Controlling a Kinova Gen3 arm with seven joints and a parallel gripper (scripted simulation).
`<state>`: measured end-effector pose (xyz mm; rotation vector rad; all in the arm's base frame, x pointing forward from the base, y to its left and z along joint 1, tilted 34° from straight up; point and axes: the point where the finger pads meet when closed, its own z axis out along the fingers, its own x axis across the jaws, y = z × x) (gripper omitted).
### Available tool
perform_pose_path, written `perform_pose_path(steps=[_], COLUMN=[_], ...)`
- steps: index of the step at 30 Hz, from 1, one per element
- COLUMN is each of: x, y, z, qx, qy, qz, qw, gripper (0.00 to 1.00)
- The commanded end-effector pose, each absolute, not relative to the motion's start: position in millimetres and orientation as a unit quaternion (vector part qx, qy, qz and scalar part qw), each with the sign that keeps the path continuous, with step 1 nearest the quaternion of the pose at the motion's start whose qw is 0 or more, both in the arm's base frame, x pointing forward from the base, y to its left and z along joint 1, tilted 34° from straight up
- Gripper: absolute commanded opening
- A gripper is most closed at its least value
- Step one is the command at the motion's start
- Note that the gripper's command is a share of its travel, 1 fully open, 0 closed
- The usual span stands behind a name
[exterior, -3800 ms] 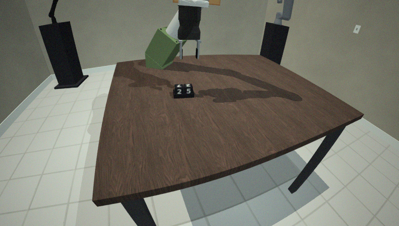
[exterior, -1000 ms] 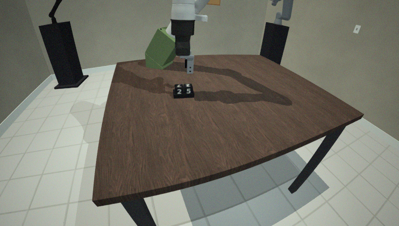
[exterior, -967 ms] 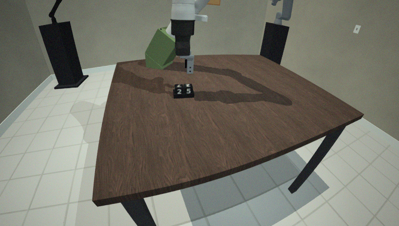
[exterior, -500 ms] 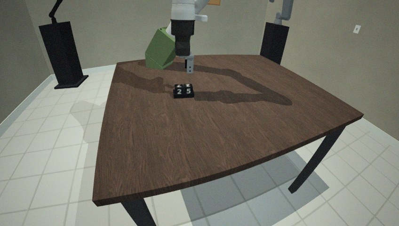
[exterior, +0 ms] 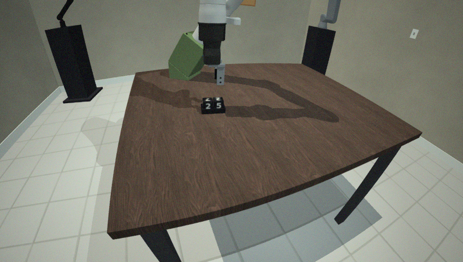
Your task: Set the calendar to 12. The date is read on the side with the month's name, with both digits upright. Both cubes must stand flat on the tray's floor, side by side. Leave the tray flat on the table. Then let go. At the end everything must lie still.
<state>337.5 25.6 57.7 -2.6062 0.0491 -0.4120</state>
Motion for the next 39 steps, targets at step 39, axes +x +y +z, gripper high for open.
perform_pose_path(steps=[39], x=[345.2], y=[37.7], z=[35.8], qx=[-0.956], qy=[0.018], qz=[-0.152], qw=[0.248], gripper=[0.9])
